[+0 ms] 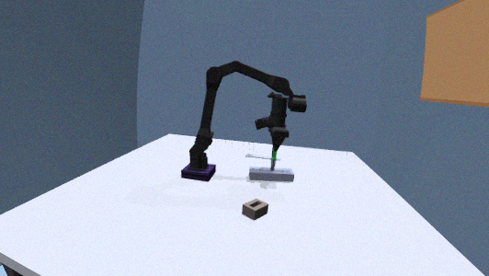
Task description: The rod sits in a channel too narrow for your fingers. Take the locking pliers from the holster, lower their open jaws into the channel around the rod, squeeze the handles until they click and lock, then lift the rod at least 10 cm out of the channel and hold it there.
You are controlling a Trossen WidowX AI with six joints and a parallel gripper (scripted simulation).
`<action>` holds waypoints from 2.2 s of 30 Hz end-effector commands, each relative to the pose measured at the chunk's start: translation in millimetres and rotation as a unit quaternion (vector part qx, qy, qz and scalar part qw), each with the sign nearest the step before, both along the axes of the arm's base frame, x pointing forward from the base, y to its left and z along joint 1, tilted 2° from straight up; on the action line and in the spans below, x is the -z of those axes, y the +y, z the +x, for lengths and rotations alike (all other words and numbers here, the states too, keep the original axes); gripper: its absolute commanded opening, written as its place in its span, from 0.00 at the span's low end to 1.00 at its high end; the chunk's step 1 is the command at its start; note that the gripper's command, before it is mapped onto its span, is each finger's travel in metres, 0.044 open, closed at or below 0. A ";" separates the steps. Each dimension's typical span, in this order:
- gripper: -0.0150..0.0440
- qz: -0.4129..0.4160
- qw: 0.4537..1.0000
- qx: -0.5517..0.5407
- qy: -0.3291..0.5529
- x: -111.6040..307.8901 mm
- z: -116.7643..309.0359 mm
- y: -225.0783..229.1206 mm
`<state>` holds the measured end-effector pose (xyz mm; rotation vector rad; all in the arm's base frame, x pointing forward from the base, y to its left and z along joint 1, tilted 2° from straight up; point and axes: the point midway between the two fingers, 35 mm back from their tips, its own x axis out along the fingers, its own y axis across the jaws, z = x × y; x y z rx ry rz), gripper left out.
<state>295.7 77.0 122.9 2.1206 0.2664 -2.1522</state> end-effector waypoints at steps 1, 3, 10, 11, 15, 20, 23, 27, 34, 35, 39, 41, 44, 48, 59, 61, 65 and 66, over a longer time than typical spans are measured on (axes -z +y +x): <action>0.43 -0.005 1.000 0.000 -0.005 -5.1 2.2 -3.6; 0.43 -0.005 1.000 0.000 -0.005 -6.8 2.2 -4.0; 0.43 -0.004 1.000 0.000 -0.007 -11.8 2.5 -4.9; 0.43 -0.003 1.000 0.000 -0.009 -12.7 3.0 -4.7; 0.43 -0.001 1.000 0.001 -0.021 -17.0 5.3 -3.9; 0.43 0.002 0.999 0.001 -0.036 -22.5 8.0 -2.8; 0.43 0.004 0.999 0.001 -0.045 -25.9 9.6 -2.2; 0.43 0.006 0.998 0.001 -0.057 -30.5 11.7 -1.3; 0.43 0.010 0.997 0.002 -0.078 -38.8 15.1 0.1; 0.43 0.011 0.997 0.002 -0.081 -40.0 15.6 0.3; 0.43 0.013 0.996 0.002 -0.093 -44.9 17.4 1.1; 0.43 0.014 0.995 0.002 -0.099 -47.4 18.3 1.5; 0.43 0.016 0.994 0.003 -0.108 -51.1 19.6 2.1; 0.43 0.019 0.993 0.003 -0.120 -56.2 21.2 2.9; 0.43 0.026 0.988 0.004 -0.153 -70.6 25.3 4.9; 0.43 0.028 0.987 0.004 -0.159 -73.3 25.9 5.3; 0.43 0.030 0.985 0.004 -0.170 -78.7 27.2 6.0; 0.43 0.031 0.984 0.004 -0.173 -80.1 27.5 6.1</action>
